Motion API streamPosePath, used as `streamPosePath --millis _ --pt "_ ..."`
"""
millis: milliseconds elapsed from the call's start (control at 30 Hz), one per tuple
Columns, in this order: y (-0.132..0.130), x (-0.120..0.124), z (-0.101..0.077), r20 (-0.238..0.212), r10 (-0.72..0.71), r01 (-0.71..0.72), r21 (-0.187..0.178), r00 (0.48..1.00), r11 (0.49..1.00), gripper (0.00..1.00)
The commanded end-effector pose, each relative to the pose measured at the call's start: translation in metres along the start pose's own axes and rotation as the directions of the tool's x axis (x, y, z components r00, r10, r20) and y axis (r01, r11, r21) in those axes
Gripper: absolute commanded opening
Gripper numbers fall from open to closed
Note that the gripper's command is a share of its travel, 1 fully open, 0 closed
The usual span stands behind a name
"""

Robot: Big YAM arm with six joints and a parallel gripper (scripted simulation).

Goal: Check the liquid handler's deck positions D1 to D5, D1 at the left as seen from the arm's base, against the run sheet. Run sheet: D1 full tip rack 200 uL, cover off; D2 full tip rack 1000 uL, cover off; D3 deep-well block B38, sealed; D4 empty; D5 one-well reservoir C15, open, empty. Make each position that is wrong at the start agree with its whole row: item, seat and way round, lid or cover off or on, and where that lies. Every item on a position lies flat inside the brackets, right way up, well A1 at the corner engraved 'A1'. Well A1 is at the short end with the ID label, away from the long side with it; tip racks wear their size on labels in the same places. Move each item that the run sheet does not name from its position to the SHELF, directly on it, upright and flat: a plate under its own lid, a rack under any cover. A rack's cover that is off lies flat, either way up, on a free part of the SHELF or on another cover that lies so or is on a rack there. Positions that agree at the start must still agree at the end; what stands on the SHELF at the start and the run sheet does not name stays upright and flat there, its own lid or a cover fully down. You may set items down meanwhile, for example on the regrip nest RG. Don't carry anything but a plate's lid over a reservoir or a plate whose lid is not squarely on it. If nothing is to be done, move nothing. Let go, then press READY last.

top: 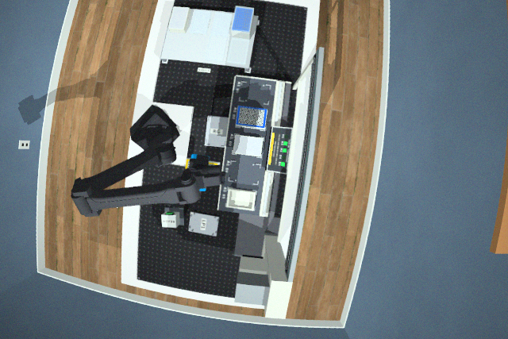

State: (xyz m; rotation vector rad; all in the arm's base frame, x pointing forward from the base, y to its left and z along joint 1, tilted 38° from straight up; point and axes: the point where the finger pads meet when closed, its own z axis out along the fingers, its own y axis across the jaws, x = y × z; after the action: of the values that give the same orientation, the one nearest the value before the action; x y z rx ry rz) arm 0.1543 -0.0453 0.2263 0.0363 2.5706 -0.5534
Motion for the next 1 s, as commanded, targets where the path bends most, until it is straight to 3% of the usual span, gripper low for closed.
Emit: streamPosePath --millis 0,100,133,167,767,967 --pt "-0.004 -0.008 -0.011 0.027 0.018 -0.018 -0.006 0.999 1.0 0.0" --pt "-0.004 -0.008 -0.011 0.027 0.018 -0.018 -0.006 0.999 1.0 0.0" --pt "0.006 0.0 -0.002 -0.005 -0.025 0.025 0.001 1.0 1.0 0.0" --pt "0.012 0.001 -0.001 -0.008 -0.047 0.047 0.002 0.999 0.999 0.0" --pt "0.092 -0.006 -0.008 0.008 -0.047 0.047 -0.006 0.999 0.999 0.0" --pt "0.093 -0.008 -0.011 0.02 -0.032 0.033 -0.021 0.999 0.999 0.0"
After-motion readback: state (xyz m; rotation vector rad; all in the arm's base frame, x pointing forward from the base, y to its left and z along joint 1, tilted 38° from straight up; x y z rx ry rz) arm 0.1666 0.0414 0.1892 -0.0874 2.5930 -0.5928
